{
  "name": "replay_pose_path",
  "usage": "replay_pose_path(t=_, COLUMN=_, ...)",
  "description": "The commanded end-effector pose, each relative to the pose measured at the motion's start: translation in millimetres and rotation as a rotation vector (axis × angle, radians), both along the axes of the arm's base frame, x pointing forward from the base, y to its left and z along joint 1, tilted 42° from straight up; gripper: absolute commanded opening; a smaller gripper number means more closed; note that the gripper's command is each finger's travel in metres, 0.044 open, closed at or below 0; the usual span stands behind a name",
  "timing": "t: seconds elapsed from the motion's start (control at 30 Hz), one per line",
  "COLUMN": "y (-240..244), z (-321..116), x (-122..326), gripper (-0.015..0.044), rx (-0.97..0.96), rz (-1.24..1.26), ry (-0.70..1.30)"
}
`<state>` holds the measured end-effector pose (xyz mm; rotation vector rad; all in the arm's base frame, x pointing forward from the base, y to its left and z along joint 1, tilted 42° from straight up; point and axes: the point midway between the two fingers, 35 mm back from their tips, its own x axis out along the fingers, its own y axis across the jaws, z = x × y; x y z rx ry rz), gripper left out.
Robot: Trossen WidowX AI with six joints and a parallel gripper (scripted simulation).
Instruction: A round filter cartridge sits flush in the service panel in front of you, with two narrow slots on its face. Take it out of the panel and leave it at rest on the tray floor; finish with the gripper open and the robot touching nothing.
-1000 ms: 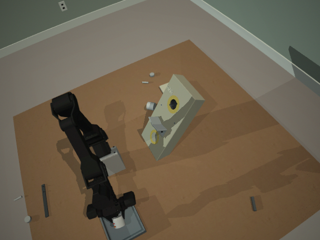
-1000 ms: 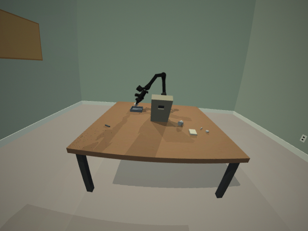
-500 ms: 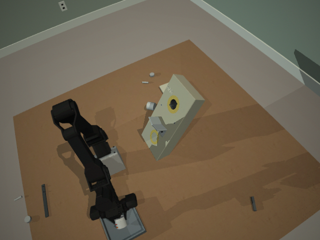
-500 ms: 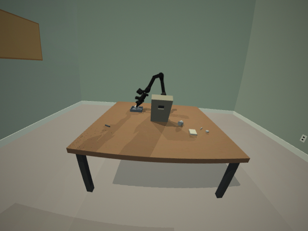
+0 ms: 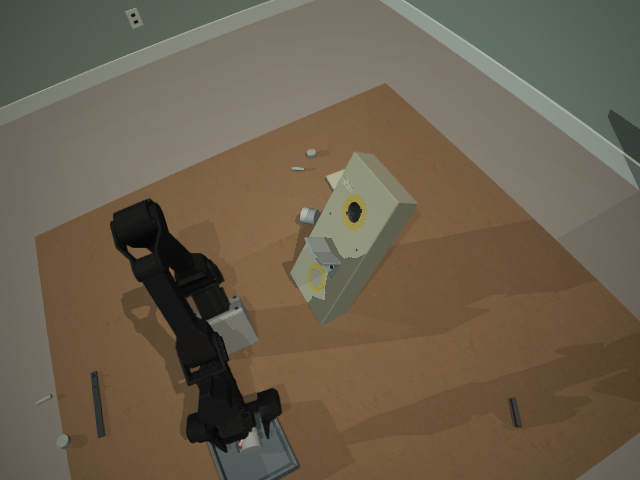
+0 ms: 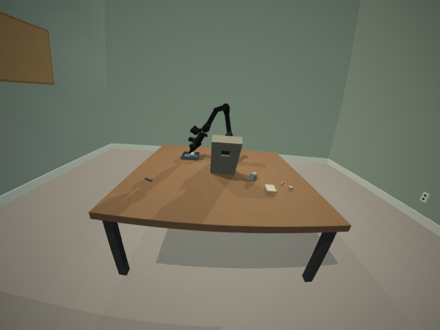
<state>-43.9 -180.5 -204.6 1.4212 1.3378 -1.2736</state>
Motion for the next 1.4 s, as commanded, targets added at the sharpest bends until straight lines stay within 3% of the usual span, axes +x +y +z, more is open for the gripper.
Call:
replay_pose_path(t=0.0, y=-25, z=21, x=-1, gripper=0.044, rx=-0.012, rz=-0.002, ry=0.002)
replay_pose_path(t=0.13, y=-46, z=50, x=-2, gripper=0.044, rx=-0.012, rz=-0.002, ry=0.001)
replay_pose_path(t=1.37, y=-38, z=40, x=-2, gripper=0.044, rx=-0.014, rz=0.003, ry=0.005)
